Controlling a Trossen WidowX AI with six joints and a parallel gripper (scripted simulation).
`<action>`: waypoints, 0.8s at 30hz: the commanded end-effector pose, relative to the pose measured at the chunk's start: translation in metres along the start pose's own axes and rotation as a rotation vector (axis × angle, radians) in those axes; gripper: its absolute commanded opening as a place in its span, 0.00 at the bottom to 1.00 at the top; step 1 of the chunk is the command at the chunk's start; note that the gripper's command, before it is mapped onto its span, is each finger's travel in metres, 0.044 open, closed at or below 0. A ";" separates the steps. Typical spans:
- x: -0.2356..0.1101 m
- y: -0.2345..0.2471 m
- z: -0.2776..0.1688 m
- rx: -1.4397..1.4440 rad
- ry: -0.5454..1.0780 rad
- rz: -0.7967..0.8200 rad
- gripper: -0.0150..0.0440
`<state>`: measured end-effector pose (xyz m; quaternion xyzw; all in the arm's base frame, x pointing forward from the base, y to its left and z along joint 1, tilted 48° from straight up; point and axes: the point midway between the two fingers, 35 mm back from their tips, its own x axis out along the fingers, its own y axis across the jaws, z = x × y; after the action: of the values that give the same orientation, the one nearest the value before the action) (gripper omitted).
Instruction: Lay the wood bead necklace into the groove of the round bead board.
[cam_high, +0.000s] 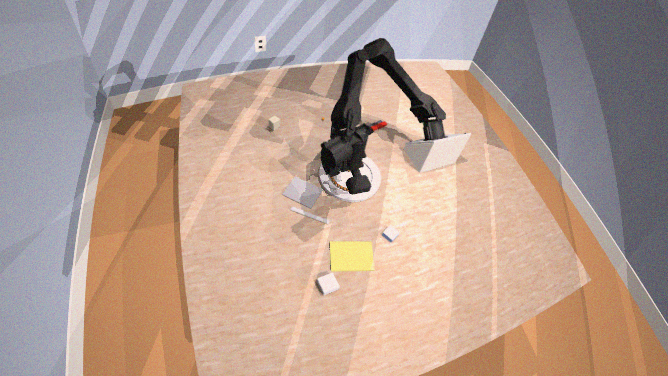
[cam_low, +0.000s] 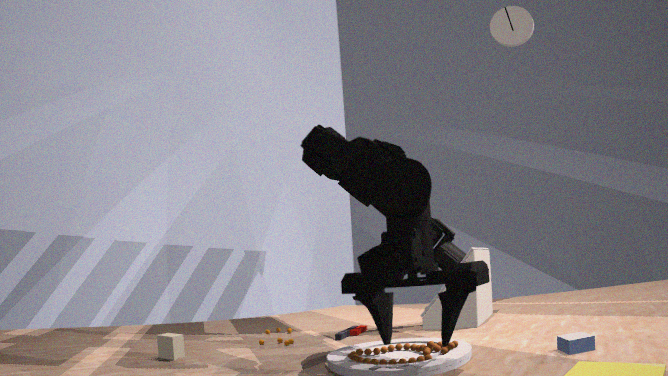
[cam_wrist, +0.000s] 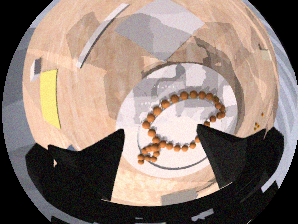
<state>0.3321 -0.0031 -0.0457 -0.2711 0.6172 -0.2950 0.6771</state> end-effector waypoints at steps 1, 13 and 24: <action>-0.012 -0.030 0.000 0.290 -0.002 0.000 0.64; -0.024 -0.062 -0.006 0.645 -0.002 -0.001 0.46; -0.014 -0.061 -0.003 0.652 -0.008 0.006 0.46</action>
<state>0.3244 -0.0350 0.0081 -0.0388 0.4887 -0.4748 0.7309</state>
